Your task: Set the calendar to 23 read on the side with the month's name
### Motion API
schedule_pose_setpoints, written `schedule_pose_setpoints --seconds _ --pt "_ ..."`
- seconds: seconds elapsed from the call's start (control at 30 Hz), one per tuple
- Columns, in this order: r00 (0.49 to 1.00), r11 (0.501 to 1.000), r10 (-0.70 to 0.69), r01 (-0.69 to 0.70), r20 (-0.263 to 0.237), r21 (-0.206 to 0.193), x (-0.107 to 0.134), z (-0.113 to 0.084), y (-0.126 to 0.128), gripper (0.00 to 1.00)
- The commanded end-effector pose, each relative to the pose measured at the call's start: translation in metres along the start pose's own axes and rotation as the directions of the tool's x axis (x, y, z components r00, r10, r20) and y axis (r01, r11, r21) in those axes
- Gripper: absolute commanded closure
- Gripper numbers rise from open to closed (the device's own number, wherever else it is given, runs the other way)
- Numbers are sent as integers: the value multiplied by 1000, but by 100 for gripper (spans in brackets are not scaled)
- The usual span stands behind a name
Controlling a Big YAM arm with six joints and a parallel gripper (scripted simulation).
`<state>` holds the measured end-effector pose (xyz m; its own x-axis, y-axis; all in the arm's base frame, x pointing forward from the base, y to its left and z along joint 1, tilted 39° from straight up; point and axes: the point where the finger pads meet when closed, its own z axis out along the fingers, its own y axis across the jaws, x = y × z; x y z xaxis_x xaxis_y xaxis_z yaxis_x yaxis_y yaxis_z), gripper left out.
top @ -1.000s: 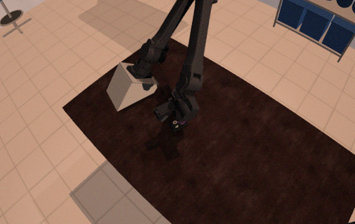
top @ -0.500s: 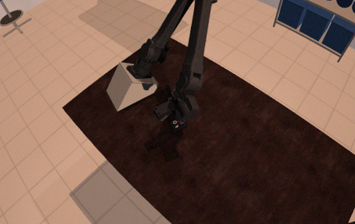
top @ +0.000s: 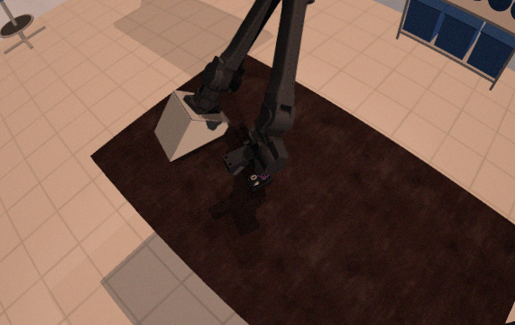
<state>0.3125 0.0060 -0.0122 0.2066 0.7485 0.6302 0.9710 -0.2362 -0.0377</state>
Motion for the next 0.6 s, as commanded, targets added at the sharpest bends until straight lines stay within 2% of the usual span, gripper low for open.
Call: schedule_pose_setpoints --seconds 0.0,0.57 --pt "999 998 -37 37 11 -56 5 -19 23 74" --pt "999 998 -32 32 11 -54 4 -19 21 74"
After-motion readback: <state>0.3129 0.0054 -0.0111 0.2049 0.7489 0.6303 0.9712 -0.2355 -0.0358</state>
